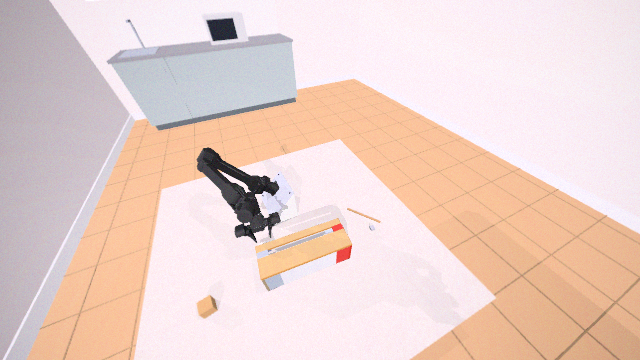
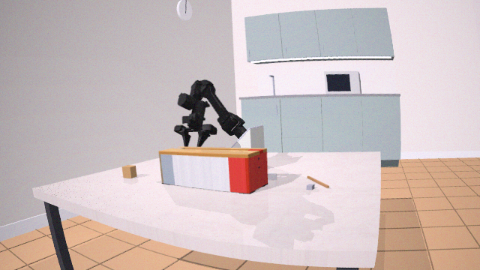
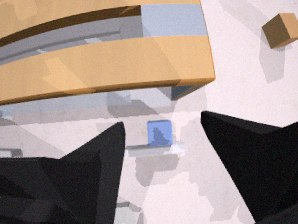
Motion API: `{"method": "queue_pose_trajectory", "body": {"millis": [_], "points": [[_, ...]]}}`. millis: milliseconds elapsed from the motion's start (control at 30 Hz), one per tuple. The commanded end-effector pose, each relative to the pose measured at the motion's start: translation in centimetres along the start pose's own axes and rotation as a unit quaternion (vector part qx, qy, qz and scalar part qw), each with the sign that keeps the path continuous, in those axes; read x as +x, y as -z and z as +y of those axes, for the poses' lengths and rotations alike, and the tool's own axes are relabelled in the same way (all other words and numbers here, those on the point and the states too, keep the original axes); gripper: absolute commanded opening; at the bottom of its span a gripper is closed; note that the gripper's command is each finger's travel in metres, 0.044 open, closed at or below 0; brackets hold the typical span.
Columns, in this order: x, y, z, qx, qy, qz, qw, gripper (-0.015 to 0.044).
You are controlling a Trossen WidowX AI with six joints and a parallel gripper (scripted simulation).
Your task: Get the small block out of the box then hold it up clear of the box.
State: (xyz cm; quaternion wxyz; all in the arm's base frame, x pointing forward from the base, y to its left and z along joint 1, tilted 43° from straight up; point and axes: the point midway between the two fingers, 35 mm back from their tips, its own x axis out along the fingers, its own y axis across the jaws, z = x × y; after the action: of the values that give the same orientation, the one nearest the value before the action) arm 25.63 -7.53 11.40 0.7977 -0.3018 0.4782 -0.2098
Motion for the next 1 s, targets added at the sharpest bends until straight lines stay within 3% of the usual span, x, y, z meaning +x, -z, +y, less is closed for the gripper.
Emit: {"method": "queue_pose_trajectory", "body": {"millis": [0, 200, 433, 667, 967], "points": [[1.8, 1.8, 0.7, 0.432, -0.005, 0.016, 0.902, 0.0285], [2.4, 2.1, 1.0, 0.600, -0.005, 0.021, 0.800, 0.0285], [3.2, 2.6, 1.2, 0.766, 0.002, 0.029, 0.642, 0.0285], [3.9, 3.0, 1.2, 0.890, 0.013, 0.028, 0.455, 0.0285], [3.9, 2.7, 0.5, 0.985, 0.006, 0.002, 0.172, 0.0285]]}}
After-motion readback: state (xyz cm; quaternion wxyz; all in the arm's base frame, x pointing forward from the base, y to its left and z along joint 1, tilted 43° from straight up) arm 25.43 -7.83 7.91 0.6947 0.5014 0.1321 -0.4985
